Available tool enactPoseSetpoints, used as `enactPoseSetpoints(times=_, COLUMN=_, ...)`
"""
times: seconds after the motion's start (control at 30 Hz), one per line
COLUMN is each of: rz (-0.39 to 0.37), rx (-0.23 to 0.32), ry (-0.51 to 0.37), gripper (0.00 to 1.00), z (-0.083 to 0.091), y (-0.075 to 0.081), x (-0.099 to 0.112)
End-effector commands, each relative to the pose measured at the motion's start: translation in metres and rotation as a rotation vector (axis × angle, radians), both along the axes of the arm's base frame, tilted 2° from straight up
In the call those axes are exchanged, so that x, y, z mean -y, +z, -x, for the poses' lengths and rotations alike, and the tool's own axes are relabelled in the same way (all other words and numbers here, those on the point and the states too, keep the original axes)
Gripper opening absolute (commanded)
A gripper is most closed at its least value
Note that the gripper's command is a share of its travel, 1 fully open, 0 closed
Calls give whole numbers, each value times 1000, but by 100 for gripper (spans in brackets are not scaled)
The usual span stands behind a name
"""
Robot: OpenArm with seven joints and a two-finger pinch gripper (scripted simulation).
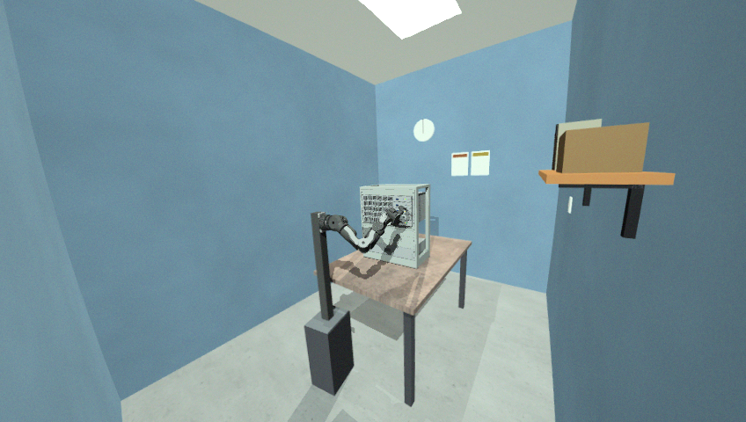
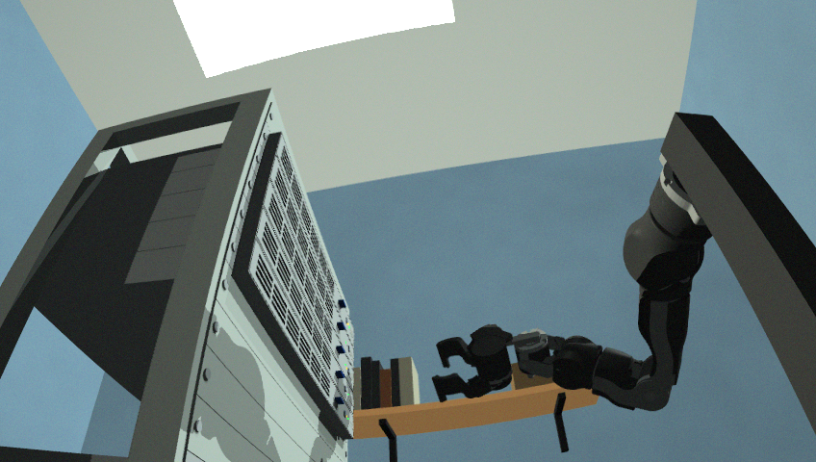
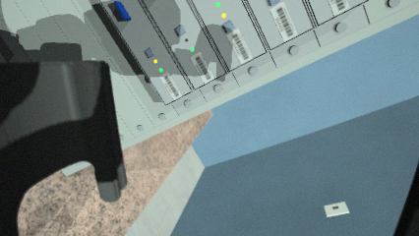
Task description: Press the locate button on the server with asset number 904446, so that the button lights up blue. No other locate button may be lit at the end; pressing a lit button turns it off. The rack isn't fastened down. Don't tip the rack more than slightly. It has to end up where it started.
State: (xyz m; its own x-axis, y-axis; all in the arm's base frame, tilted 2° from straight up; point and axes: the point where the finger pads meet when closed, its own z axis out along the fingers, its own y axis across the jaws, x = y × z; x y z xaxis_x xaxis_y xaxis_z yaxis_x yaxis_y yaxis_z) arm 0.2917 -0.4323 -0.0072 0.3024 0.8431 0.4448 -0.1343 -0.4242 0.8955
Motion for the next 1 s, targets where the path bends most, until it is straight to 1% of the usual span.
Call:
enactPoseSetpoints(times=0.0, rz=64, rx=4, ry=15, gripper=60, z=-1, y=6, x=-3)
enactPoseSetpoints(times=0.2, rz=216, rx=-48, ry=72, gripper=60, z=-7, y=4, x=-16)
enactPoseSetpoints(times=0.37, rz=316, rx=-85, ry=121, gripper=60, z=-11, y=1, x=-26)
enactPoseSetpoints(times=0.43, rz=316, rx=-85, ry=121, gripper=60, z=-11, y=1, x=-26)
enactPoseSetpoints(times=0.6, rz=387, rx=-112, ry=162, gripper=60, z=-14, y=-3, x=-35)
enactPoseSetpoints(times=0.73, rz=424, rx=-127, ry=186, gripper=60, z=-16, y=-5, x=-39)
enactPoseSetpoints(times=0.97, rz=445, rx=-136, ry=200, gripper=60, z=-16, y=-6, x=-42)
